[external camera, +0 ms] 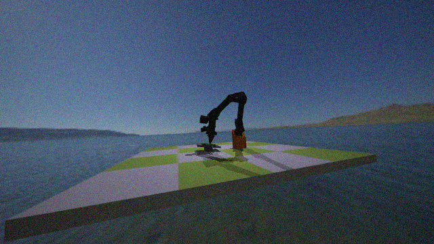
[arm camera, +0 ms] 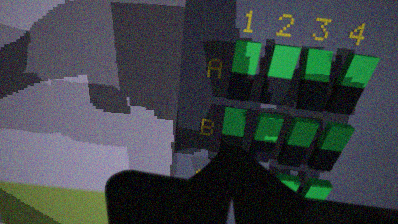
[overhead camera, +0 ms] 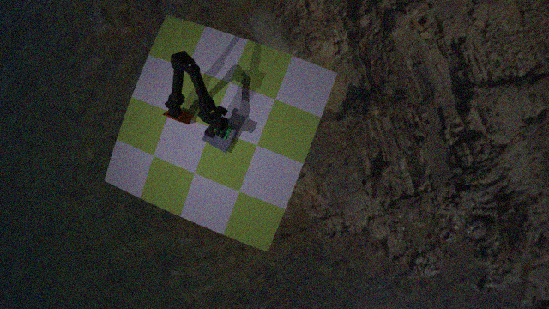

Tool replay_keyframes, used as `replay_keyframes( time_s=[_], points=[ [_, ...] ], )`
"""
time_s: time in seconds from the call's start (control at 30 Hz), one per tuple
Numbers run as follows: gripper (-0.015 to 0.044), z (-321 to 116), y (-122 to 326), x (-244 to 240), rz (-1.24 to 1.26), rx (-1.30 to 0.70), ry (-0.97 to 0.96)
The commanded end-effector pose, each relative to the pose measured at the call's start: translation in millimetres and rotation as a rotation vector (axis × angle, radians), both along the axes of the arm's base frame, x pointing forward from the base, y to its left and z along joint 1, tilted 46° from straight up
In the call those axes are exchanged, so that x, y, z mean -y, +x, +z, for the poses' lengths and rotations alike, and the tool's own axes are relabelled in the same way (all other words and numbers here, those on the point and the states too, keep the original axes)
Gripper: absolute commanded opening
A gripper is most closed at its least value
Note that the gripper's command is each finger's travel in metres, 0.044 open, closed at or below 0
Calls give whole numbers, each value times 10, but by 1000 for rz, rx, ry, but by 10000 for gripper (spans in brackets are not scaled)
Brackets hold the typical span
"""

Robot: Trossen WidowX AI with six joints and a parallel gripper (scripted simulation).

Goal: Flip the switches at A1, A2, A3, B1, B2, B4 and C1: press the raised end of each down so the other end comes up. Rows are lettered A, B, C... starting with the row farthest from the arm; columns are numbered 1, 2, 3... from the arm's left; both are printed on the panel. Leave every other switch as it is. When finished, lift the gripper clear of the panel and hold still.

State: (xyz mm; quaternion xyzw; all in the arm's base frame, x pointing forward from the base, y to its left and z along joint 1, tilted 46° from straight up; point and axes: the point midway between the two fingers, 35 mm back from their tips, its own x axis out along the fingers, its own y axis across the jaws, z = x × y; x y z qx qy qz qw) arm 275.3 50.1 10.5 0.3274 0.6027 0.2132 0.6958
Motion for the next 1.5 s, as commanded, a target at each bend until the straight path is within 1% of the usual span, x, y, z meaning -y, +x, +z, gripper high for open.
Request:
replay_keyframes(
  time_s=[0.0,1.47],
  points=[
    [0,-11,-5,-17,0,-6,8],
    [0,-52,3,-58,0,-6,8]
  ],
)
